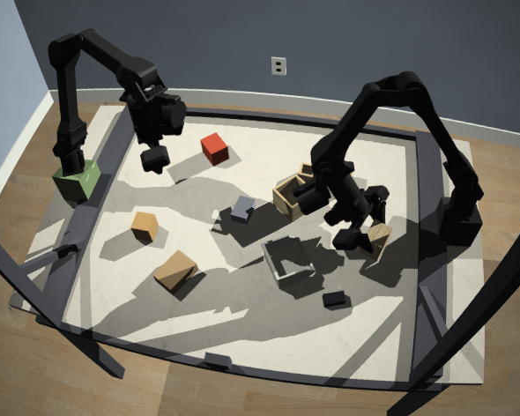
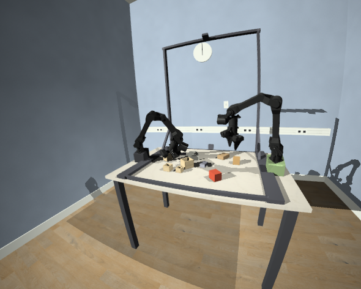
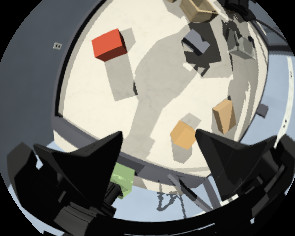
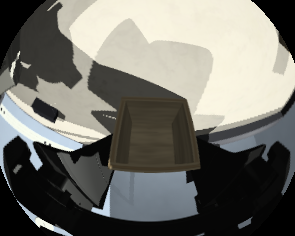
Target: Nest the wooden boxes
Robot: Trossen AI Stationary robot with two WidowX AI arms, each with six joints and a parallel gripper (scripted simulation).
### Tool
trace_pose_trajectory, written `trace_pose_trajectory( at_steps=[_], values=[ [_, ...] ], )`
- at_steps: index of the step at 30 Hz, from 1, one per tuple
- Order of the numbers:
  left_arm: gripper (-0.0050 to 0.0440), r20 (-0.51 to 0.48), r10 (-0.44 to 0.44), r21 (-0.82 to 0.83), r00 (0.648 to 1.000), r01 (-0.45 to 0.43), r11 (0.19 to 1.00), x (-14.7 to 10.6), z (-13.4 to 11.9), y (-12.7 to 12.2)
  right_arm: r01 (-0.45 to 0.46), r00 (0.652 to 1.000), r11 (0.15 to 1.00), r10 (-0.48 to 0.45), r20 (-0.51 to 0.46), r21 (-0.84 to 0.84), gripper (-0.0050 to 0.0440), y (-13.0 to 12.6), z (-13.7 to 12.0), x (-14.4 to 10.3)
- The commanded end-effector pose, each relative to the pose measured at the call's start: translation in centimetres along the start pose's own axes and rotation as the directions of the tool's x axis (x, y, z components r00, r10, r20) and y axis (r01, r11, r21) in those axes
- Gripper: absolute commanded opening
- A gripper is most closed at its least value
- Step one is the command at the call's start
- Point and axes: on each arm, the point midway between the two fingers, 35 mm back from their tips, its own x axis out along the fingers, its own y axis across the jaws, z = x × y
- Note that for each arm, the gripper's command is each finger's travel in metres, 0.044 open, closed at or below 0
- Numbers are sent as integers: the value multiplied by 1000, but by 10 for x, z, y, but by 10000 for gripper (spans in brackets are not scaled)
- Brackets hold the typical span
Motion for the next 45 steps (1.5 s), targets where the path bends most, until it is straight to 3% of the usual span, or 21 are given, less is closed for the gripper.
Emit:
trace_pose_trajectory(
  at_steps=[1, 5, 16, 21, 26, 30, 35, 38, 45],
  values=[
    [400, 12, -9, 0, 1000, 9, 1000, -4, 3, -1, -11, 1000, 1000, 11, 18, -6, 252, 1, 1, -5],
    [400, 12, -9, 0, 1000, 9, 1000, -4, 3, -1, -11, 1000, 1000, 11, 18, -6, 252, 1, 1, -5],
    [400, 12, -9, 0, 1000, 9, 1000, -4, 3, -1, -11, 1000, 1000, 11, 18, -6, 0, 1, 1, -5],
    [400, 12, -9, 0, 1000, 9, 1000, -4, 3, -1, -13, 1000, 1000, 13, 28, -3, -1, 1, -1, -7],
    [400, 12, -9, 0, 1000, 9, 1000, -4, 3, -1, -15, 990, 1000, 16, 139, -4, -3, 1, -12, -9],
    [400, 12, -9, 0, 1000, 9, 1000, -4, 3, -1, -14, 984, 1000, 15, 176, -5, -5, 1, -15, -9],
    [400, 12, -9, 0, 1000, 9, 1000, -4, 3, -1, -12, 959, 1000, 13, 281, -6, -43, 1, -22, -7],
    [400, 12, -9, 0, 1000, 9, 1000, -4, 3, -1, -11, 958, 1000, 12, 286, -5, -50, 1, -22, -7],
    [400, 12, -9, 0, 1000, 9, 1000, -4, 3, -1, -11, 914, 1000, 13, 407, -6, -50, 1, -30, -3]
  ],
)
